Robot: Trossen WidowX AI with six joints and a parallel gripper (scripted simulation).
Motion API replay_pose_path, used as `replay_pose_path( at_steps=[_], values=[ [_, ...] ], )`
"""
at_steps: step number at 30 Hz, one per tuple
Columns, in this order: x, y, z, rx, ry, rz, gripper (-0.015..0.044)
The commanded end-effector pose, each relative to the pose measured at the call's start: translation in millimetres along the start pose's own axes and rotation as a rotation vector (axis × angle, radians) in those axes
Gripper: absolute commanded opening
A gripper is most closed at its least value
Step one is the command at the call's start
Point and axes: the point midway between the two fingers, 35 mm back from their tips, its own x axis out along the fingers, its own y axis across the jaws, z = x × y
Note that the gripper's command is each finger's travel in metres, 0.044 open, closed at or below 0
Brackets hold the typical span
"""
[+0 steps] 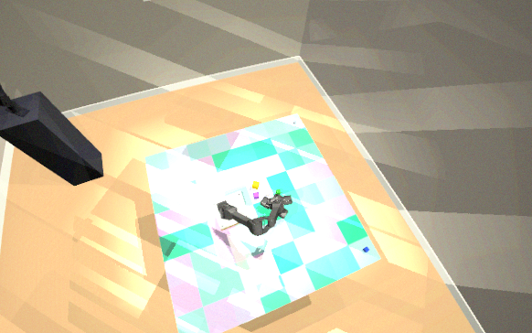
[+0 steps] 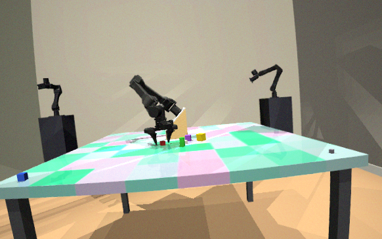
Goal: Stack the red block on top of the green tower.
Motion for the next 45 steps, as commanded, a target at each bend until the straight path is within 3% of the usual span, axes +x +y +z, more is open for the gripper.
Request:
replay_pose_path(
  at_steps=[1, 8, 16, 18, 39, 45],
  values=[
    [0, 1, 0, -0.003, -0.003, 0.002, 0.0282],
    [0, 1, 0, -0.003, -0.003, 0.002, 0.0099],
    [0, 1, 0, -0.003, -0.003, 0.002, 0.0045],
    [-3, 0, 1, -0.003, -0.003, 0.002, 0.0000],
    [-109, 0, 1, -0.003, -0.005, 0.006, 0.0000],
    [-119, 0, 0, -0.003, -0.005, 0.006, 0.0000]
  ],
)
